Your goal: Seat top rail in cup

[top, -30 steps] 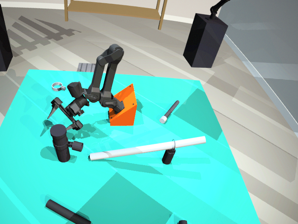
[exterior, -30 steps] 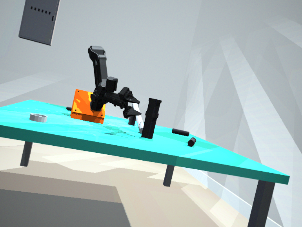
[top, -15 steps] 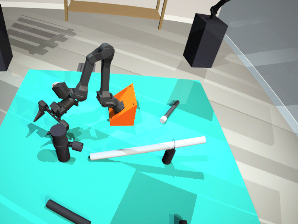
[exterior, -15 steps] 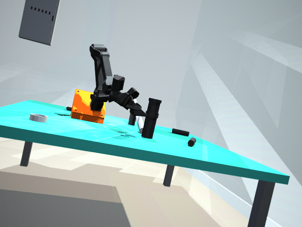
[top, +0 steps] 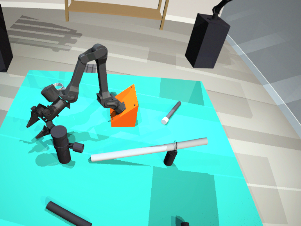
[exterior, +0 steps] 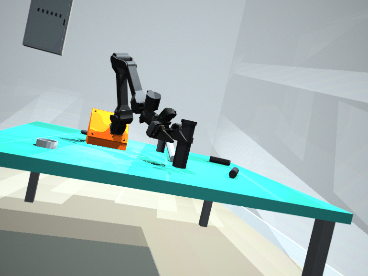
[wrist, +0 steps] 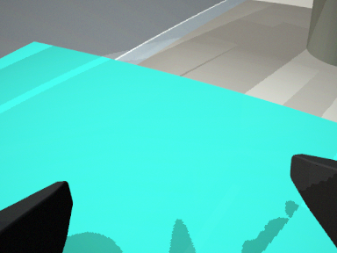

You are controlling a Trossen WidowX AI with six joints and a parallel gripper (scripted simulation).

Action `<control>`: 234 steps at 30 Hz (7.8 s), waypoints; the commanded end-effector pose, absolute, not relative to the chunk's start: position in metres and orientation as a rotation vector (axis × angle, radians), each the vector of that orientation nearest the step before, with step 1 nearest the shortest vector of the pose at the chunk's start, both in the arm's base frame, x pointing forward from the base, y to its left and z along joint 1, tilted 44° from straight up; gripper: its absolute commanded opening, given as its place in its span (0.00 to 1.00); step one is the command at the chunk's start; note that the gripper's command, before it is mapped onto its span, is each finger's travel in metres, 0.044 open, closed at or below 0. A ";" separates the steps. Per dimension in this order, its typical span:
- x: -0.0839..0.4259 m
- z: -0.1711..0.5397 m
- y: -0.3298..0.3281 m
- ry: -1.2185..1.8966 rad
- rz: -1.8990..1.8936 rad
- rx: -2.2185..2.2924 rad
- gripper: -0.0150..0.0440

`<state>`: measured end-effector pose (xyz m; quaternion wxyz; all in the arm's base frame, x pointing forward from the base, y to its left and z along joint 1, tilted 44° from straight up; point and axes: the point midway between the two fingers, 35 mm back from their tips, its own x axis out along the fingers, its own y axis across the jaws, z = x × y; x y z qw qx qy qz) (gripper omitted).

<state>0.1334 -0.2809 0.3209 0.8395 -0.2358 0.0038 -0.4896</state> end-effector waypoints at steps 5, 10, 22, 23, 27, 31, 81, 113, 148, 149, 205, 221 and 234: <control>0.147 0.334 -0.298 -0.071 -1.047 -0.257 1.00; 0.169 0.345 -0.303 -0.139 -1.014 -0.072 1.00; 0.217 0.375 -0.278 -0.255 -0.823 0.063 1.00; 0.223 0.376 -0.275 -0.254 -0.805 0.068 1.00; 0.258 0.378 -0.256 -0.246 -0.708 0.092 1.00; 0.302 0.381 -0.224 -0.231 -0.581 0.123 1.00; 0.272 0.162 0.068 0.997 -0.576 -0.622 1.00; 0.246 0.246 -0.053 1.372 0.123 -1.836 1.00; 0.252 0.191 -0.109 1.372 0.124 -1.828 1.00; 0.253 0.190 -0.110 1.372 0.124 -1.828 1.00; 0.263 0.167 -0.146 1.355 0.183 -1.877 0.25; 0.254 0.166 -0.144 1.331 0.294 -1.933 0.25; 0.248 0.166 -0.142 1.314 0.370 -1.969 0.25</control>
